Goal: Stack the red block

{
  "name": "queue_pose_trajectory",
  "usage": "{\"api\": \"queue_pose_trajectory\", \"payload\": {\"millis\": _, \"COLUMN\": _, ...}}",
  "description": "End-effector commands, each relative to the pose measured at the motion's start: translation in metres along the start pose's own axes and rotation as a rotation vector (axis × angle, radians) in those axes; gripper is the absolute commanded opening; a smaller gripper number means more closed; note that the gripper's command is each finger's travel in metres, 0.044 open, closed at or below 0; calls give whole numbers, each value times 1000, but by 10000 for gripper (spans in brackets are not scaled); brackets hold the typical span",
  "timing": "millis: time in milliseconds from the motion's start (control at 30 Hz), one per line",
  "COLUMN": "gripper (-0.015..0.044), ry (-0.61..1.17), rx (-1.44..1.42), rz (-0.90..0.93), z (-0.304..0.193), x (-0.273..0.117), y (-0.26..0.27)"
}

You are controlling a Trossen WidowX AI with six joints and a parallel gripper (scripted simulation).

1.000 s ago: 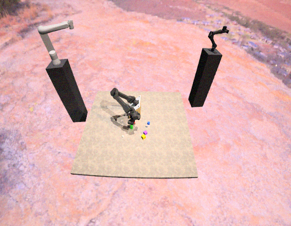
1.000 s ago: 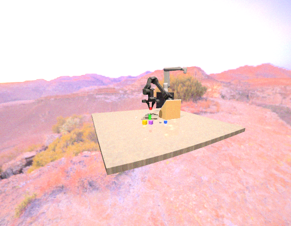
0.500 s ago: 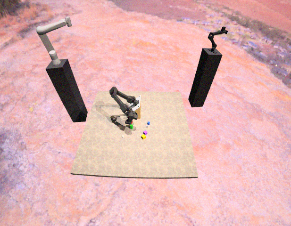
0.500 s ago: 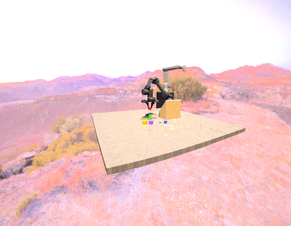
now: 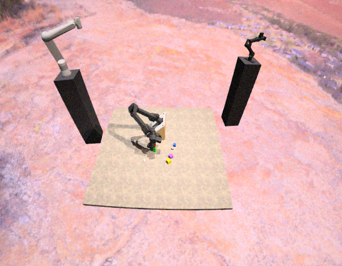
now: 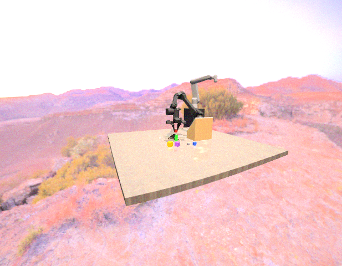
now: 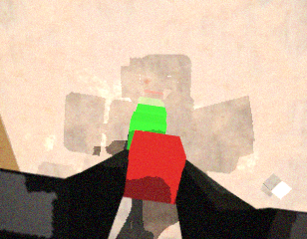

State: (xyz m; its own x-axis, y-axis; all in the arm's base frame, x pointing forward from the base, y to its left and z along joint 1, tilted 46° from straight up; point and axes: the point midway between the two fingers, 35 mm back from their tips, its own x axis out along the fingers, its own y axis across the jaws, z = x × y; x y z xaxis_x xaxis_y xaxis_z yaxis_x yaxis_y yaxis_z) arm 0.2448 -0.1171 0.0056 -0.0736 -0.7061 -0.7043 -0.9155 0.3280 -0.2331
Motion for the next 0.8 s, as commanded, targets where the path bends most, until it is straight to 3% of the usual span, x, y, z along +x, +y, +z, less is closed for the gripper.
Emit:
{"api": "queue_pose_trajectory", "payload": {"millis": 0, "gripper": 0, "ry": 10, "rx": -13, "rz": 14, "z": 0, "x": 19, "y": 4}}
{"api": "queue_pose_trajectory", "payload": {"millis": 767, "gripper": 0, "ry": 11, "rx": -13, "rz": 13, "z": -1, "x": 27, "y": 5}}
